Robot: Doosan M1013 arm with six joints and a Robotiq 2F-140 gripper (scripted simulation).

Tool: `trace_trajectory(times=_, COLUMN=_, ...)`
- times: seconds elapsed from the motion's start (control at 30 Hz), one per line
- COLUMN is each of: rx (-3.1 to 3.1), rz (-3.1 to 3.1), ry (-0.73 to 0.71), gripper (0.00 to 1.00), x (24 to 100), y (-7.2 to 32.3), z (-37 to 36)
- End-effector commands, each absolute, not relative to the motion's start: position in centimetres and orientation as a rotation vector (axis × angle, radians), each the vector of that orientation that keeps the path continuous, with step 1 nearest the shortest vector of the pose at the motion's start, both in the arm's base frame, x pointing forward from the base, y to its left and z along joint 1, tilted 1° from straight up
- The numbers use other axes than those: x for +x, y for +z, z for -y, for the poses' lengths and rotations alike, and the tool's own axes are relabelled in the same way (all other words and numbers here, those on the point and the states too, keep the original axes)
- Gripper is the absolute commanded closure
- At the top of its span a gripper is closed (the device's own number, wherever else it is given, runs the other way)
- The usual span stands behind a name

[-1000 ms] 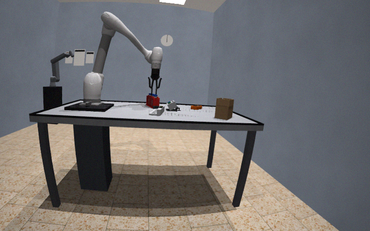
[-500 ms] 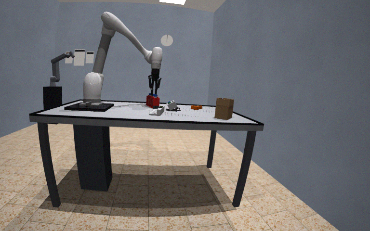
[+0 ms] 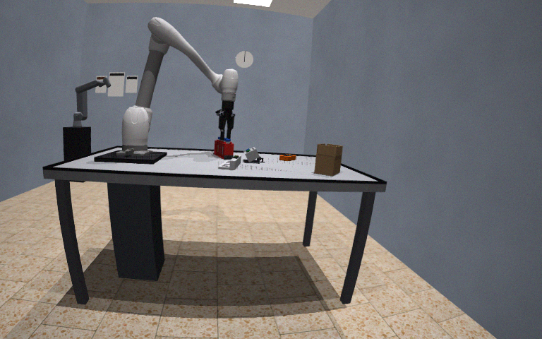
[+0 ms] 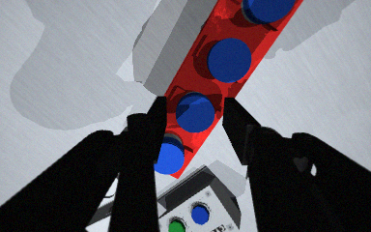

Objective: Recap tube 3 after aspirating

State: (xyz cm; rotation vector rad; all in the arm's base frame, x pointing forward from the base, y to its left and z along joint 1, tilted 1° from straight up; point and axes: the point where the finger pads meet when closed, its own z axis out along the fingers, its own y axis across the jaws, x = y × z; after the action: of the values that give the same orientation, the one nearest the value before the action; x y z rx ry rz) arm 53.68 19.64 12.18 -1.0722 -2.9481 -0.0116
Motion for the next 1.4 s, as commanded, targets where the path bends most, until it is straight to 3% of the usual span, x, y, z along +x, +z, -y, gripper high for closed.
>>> trace_trajectory(times=0.0, rx=-1.067, rz=2.949, ry=-0.019, gripper=0.59, x=53.78, y=12.18, z=-19.67)
trace_trajectory(times=0.23, rx=-1.067, rz=2.949, ry=-0.019, gripper=0.59, x=53.78, y=12.18, z=-19.67)
trace_trajectory(times=0.77, rx=-2.371, rz=2.049, ry=-0.014, gripper=0.59, x=53.85, y=12.1, z=-19.72)
trace_trajectory(times=1.0, rx=-2.394, rz=2.017, ry=-0.013, gripper=0.59, x=53.75, y=12.12, z=-19.62)
trace_trajectory(times=1.03, rx=-2.394, rz=2.017, ry=-0.013, gripper=0.7, x=53.75, y=12.12, z=-19.62)
trace_trajectory(times=1.37, rx=-2.394, rz=2.017, ry=-0.013, gripper=0.7, x=53.75, y=12.12, z=-19.62)
